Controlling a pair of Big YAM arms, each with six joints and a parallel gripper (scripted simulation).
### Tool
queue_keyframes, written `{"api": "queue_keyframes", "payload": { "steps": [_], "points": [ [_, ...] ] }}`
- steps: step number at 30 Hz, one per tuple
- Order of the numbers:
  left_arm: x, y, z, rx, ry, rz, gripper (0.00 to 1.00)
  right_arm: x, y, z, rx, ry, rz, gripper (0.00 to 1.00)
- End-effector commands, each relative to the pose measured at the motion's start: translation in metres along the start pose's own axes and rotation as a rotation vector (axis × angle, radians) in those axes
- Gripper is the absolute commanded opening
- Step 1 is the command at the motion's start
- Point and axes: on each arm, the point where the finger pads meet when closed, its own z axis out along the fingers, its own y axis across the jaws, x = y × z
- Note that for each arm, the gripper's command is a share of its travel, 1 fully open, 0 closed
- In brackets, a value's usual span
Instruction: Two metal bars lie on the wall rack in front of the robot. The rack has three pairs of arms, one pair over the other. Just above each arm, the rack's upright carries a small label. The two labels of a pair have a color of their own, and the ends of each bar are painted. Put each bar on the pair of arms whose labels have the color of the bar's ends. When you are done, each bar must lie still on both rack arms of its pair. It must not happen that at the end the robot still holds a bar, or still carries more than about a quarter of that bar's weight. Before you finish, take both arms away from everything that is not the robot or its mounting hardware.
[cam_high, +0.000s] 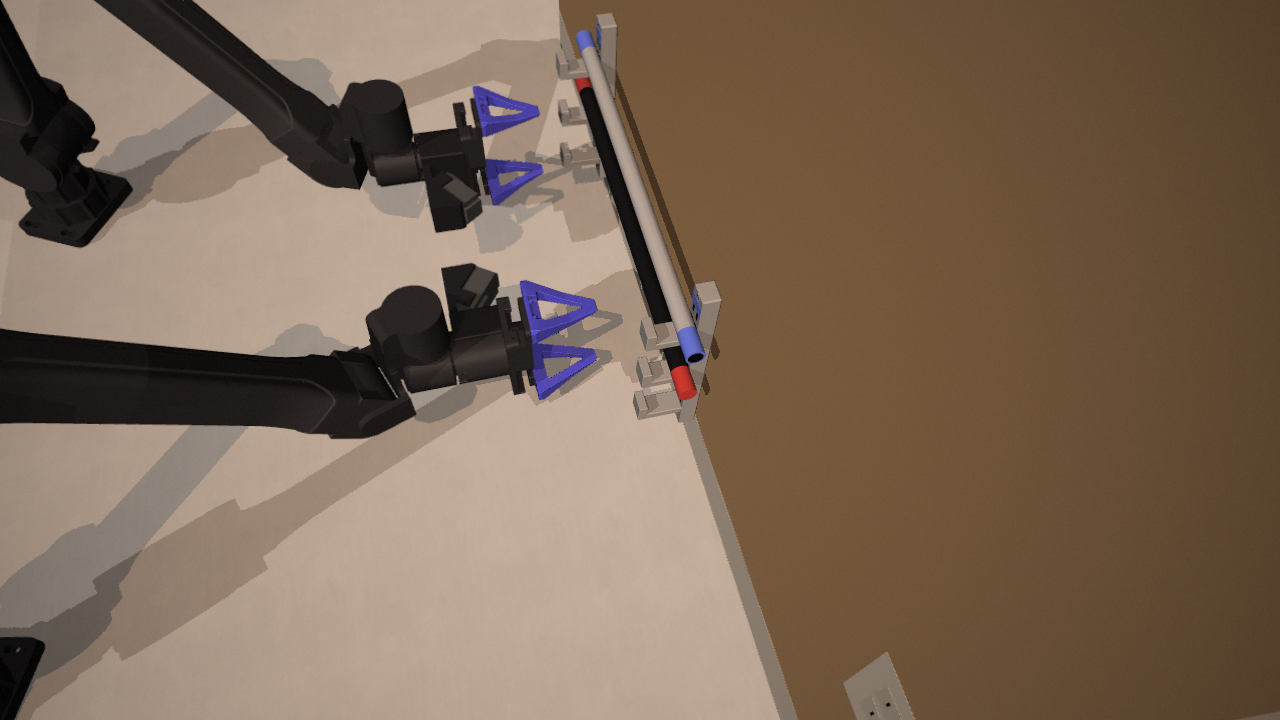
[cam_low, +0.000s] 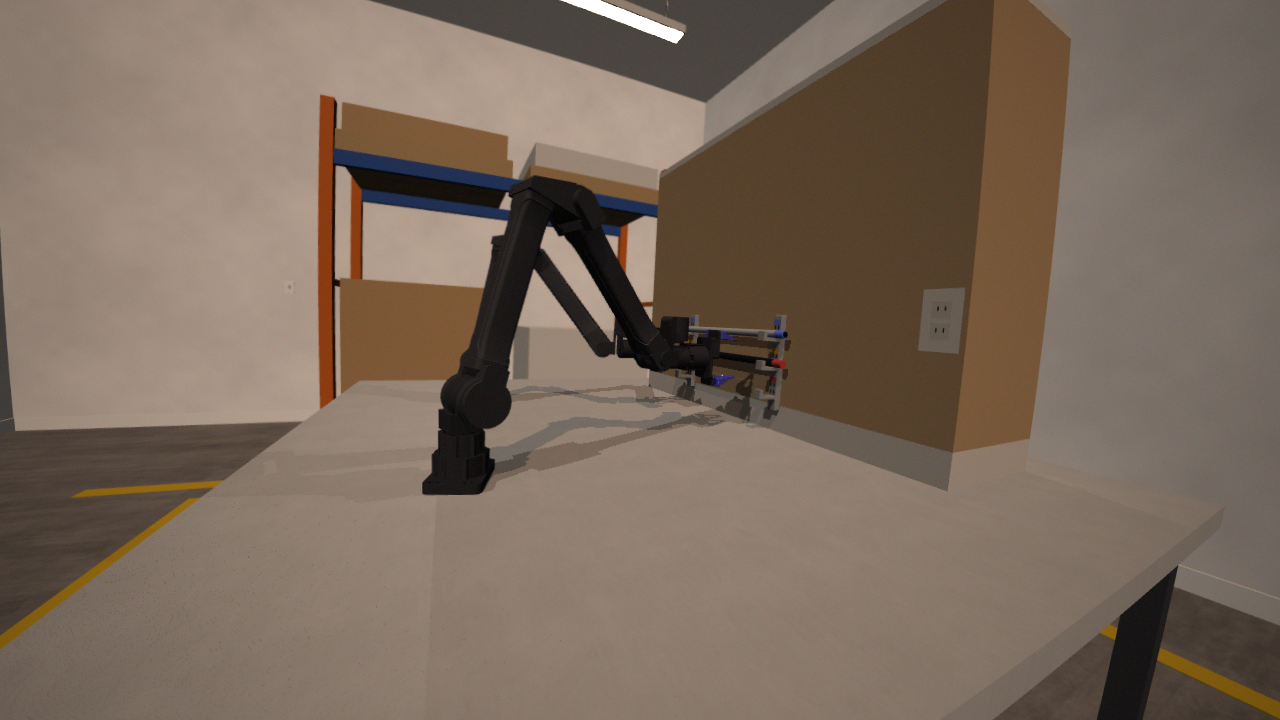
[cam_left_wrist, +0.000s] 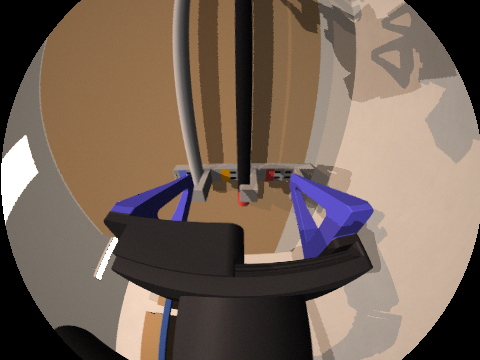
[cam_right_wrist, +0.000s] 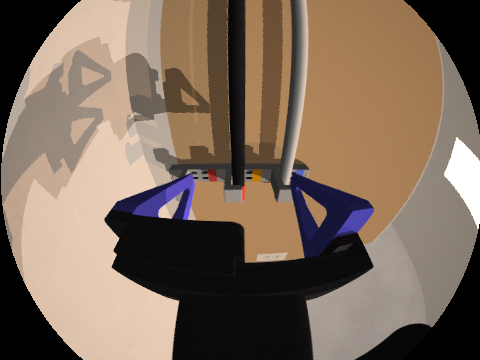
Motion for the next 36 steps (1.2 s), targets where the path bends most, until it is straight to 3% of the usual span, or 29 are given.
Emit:
{"api": "queue_keyframes", "payload": {
  "steps": [1,36],
  "points": [
    [0.001,0.048,0.012,-0.076,0.008,-0.04,1.0,0.005,-0.048,0.017,0.07,0.012,0.041,1.0],
    [0.001,0.061,0.012,-0.083,0.008,-0.044,1.0,0.005,-0.056,0.015,0.072,0.011,0.044,1.0]
  ]
}}
